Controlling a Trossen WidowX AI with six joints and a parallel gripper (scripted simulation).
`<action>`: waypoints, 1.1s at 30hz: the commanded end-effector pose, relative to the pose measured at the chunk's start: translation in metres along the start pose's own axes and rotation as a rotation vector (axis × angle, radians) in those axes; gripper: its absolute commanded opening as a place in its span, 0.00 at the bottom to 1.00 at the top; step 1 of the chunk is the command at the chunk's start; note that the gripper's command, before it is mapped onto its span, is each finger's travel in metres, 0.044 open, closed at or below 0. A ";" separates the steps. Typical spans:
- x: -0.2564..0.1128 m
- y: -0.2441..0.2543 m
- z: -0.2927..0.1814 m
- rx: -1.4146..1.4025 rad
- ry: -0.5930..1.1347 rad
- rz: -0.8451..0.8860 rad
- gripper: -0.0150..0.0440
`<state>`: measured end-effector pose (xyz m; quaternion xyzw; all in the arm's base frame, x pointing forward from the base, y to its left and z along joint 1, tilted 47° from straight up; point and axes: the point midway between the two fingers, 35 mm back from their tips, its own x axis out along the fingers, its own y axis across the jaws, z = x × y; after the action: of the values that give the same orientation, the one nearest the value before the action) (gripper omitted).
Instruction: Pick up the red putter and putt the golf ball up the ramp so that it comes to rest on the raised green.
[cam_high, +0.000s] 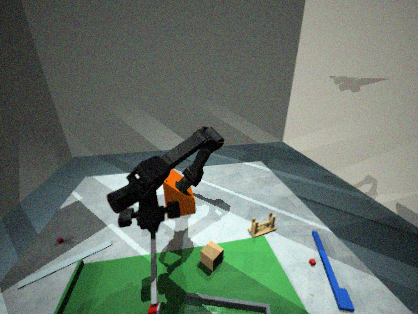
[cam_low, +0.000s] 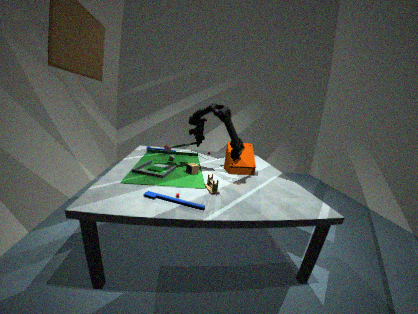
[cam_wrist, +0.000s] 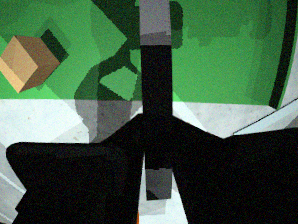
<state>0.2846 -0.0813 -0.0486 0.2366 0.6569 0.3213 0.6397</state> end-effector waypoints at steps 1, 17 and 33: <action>-0.001 -0.032 -0.014 0.177 0.004 -0.012 0.25; 0.012 -0.066 -0.034 0.384 0.019 -0.016 0.25; 0.051 -0.065 -0.035 0.384 0.018 -0.015 0.25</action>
<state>0.2520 -0.0980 -0.1281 0.3428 0.7158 0.1880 0.5786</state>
